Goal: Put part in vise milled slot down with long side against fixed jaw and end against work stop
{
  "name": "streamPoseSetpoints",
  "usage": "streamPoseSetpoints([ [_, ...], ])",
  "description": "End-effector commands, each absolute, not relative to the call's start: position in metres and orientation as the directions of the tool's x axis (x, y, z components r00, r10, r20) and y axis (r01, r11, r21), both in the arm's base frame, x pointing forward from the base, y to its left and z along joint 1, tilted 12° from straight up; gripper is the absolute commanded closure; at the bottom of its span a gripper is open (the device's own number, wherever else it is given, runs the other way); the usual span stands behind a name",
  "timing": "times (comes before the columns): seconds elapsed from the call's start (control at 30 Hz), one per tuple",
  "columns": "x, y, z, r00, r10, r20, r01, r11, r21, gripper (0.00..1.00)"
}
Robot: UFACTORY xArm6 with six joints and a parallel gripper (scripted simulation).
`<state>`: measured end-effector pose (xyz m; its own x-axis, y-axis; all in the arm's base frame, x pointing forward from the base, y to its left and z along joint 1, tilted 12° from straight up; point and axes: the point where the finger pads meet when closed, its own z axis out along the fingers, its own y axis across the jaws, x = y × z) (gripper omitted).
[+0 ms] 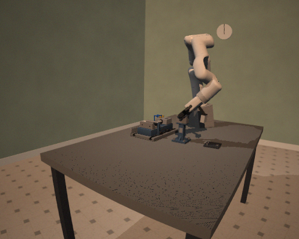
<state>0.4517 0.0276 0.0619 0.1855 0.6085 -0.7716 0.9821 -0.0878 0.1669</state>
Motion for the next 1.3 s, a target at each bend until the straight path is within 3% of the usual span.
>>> streamPoseSetpoints([
  [0.0,0.4526,0.0282,0.0631,0.188,0.609,-0.770,0.982,-0.088,0.170,1.00],
  [1.27,0.4507,0.0290,0.0683,0.188,0.609,-0.770,0.982,-0.088,0.170,1.00],
])
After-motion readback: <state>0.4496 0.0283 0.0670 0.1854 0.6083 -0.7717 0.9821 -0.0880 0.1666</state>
